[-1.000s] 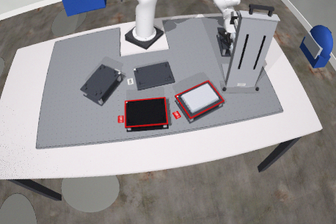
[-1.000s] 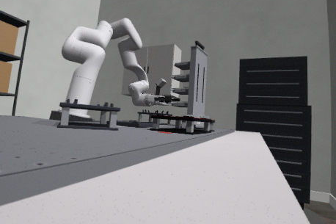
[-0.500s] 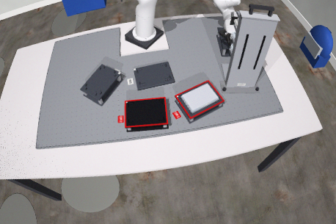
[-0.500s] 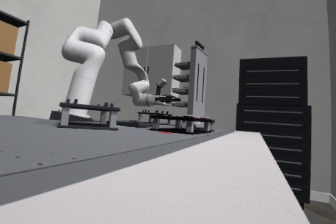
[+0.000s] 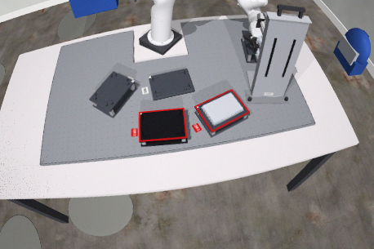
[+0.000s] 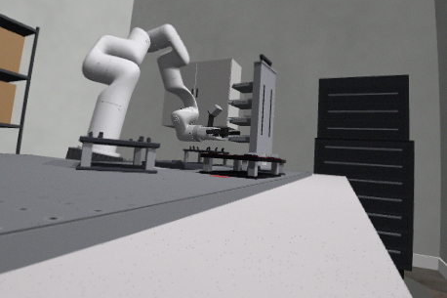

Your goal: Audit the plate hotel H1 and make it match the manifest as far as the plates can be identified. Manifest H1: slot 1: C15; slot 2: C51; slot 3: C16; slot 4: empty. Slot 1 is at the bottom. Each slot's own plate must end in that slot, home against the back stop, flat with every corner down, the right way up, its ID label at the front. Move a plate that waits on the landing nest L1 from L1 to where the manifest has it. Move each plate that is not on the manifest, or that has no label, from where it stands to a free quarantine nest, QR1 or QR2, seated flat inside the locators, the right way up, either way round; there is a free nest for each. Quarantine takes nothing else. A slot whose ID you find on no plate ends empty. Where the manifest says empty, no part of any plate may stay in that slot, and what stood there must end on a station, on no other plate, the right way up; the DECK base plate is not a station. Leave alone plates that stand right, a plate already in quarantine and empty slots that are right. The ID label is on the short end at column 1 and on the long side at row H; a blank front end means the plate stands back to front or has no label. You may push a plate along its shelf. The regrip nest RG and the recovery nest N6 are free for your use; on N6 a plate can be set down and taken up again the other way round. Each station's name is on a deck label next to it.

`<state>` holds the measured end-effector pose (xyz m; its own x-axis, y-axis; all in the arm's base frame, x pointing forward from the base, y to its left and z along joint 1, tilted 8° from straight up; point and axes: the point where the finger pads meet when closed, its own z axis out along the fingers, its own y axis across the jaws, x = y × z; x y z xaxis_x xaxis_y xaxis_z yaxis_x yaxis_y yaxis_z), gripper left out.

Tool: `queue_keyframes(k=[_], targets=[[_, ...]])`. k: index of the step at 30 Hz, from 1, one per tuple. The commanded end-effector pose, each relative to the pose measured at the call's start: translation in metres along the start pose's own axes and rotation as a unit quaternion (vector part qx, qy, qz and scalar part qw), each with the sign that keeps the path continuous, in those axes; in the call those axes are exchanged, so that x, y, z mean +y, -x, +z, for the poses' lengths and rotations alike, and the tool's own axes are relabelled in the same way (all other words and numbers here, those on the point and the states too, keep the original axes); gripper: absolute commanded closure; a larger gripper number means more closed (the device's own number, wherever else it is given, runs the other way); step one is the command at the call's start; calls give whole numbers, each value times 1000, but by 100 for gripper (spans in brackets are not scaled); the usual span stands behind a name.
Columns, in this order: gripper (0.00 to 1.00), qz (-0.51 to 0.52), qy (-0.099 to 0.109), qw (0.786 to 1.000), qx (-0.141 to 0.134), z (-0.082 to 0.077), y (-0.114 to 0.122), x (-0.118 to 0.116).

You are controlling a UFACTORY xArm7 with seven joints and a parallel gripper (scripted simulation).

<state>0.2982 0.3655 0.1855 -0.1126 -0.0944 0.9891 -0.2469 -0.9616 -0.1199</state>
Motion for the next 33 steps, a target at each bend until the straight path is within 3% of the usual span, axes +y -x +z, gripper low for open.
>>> queue_keyframes(k=[1, 25, 33], targets=[[0, 1, 0, 1000, 0, 0, -1, -1], [0, 2, 0, 1000, 0, 0, -1, -1], [0, 1, 0, 1000, 0, -10, -1, -1]])
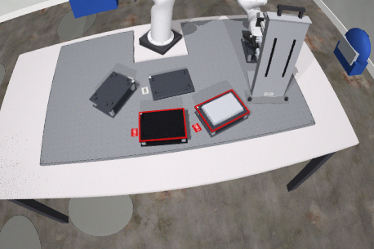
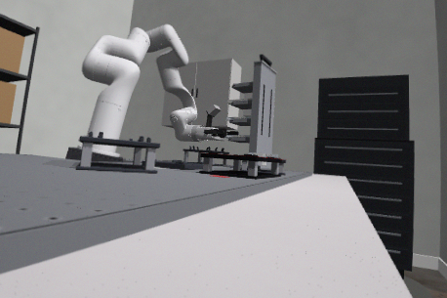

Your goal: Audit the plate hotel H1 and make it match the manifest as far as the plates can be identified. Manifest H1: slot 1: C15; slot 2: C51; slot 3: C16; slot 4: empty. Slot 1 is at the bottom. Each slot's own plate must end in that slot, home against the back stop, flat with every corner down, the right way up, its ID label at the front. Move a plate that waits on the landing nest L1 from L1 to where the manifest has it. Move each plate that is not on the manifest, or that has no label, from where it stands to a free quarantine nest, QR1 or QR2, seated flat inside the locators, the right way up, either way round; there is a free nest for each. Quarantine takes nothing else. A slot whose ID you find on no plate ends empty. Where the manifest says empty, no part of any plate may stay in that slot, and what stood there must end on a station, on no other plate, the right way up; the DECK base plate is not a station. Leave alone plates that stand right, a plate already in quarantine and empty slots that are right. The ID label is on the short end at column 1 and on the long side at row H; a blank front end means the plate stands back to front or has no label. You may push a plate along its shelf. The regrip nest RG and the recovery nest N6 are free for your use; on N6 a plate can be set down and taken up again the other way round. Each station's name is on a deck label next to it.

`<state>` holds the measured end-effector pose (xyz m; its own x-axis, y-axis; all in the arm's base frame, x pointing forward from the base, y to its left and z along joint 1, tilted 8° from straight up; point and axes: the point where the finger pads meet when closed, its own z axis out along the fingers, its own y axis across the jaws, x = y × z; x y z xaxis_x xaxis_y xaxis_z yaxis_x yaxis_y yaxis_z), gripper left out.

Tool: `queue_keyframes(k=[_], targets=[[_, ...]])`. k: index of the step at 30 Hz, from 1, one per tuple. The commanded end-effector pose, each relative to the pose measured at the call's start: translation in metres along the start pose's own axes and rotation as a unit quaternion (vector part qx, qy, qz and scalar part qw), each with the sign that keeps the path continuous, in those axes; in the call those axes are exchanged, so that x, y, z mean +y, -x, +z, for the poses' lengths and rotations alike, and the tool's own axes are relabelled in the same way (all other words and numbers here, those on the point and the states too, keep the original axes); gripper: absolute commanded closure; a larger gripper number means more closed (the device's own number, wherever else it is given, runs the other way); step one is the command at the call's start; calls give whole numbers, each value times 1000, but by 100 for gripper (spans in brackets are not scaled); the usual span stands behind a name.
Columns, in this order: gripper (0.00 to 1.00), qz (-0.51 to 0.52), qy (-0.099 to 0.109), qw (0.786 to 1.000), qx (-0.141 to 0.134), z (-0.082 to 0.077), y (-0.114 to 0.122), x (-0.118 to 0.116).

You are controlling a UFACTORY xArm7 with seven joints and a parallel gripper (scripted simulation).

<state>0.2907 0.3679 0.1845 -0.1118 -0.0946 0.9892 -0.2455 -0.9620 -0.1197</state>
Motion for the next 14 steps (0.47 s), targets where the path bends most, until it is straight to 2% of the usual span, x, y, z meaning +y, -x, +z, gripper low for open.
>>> queue_keyframes(k=[1, 4, 14], targets=[[0, 1, 1, 1000, 0, -4, -1, 0], [0, 1, 1, 1000, 0, -9, -1, 0], [0, 1, 1, 1000, 0, -9, -1, 0]])
